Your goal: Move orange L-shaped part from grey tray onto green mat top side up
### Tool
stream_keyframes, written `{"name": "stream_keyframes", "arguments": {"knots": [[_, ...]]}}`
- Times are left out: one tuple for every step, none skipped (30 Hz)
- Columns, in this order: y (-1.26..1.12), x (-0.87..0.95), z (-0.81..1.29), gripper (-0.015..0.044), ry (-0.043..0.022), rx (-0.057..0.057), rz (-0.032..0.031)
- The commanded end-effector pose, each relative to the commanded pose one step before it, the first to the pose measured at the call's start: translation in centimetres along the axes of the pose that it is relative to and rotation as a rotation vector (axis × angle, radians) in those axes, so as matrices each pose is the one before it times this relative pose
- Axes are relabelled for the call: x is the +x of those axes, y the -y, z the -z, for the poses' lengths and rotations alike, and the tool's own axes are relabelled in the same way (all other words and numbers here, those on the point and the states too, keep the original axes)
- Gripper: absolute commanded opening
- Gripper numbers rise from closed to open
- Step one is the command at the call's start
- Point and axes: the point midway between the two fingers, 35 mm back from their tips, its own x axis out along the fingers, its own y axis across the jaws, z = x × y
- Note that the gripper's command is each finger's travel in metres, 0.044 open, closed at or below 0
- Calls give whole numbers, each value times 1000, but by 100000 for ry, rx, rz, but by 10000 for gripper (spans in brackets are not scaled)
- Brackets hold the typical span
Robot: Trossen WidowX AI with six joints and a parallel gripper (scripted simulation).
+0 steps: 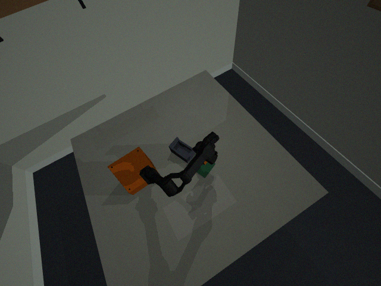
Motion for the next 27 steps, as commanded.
{"name": "stream_keyframes", "arguments": {"knots": [[49, 349, -197, 0, 611, 225, -712], [1, 157, -1, 0, 8, 2, 0], [1, 157, -1, 0, 8, 2, 0], [1, 157, -1, 0, 8, 2, 0], [1, 157, -1, 0, 8, 2, 0], [1, 157, -1, 0, 8, 2, 0], [1, 156, -1, 0, 8, 2, 0], [2, 158, -1, 0, 9, 2, 1], [3, 159, -1, 0, 10, 2, 1], [3, 159, -1, 0, 11, 2, 2], [4, 159, -1, 0, 12, 2, 2], [5, 159, -1, 0, 13, 2, 3], [6, 158, -1, 0, 14, 2, 3], [7, 158, -1, 0, 15, 2, 4], [8, 158, -1, 0, 16, 2, 4], [9, 158, -1, 0, 17, 1, 5], [8, 126, -1, 0, 15, 1, 4], [5, 76, -1, 0, 9, 1, 3], [2, 25, 0, 0, 3, 0, 1], [-13, -37, 156, 0, -649, -52, 606], [0, 0, 0, 26, 0, 0, 0], [0, 0, 0, 53, 0, 0, 0], [0, 0, 0, 79, 0, 0, 0], [0, 0, 0, 105, 0, 0, 0], [0, 0, 0, 131, 0, 0, 0], [0, 0, 0, 157, 0, 0, 0], [0, 0, 0, 184, 0, 0, 0]]}}
